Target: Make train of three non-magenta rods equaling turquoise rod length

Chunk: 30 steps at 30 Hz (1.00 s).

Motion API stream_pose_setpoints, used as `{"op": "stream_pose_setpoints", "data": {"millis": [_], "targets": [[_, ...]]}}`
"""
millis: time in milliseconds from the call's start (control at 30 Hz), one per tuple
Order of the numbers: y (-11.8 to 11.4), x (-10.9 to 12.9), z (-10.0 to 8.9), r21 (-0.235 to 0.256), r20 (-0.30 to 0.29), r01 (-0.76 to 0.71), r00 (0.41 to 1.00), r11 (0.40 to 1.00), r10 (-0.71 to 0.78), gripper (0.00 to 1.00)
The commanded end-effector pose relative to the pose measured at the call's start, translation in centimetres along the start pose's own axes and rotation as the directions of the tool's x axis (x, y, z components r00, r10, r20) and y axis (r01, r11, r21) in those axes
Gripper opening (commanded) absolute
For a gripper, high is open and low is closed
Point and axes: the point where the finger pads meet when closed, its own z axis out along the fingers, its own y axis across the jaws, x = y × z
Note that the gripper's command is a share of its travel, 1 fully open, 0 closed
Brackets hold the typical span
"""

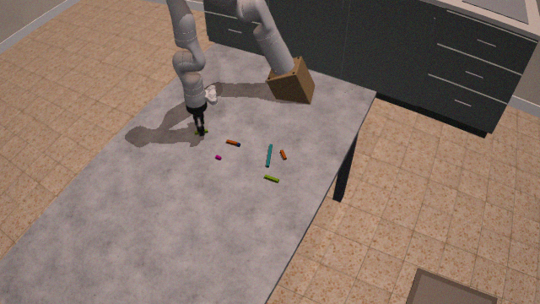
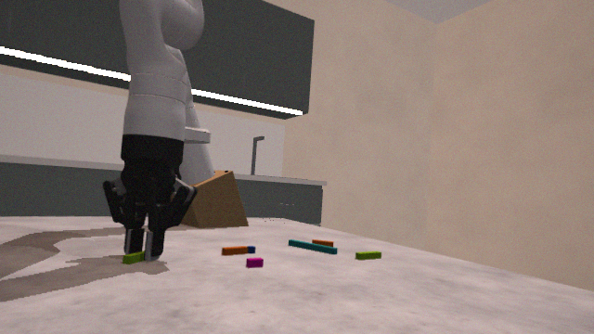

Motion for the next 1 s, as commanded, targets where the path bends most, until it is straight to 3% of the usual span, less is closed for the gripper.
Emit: {"op": "stream_pose_setpoints", "data": {"millis": [0,467,500,967], "targets": [[0.06,-0.35,0.04,-0.003,0.006,-0.005,1.000,1.000,0.005,0.24],[0.06,-0.35,0.04,-0.003,0.006,-0.005,1.000,1.000,0.005,0.24],[0.06,-0.35,0.04,-0.003,0.006,-0.005,1.000,1.000,0.005,0.05],[0.06,-0.35,0.04,-0.003,0.006,-0.005,1.000,1.000,0.005,0.05]]}}
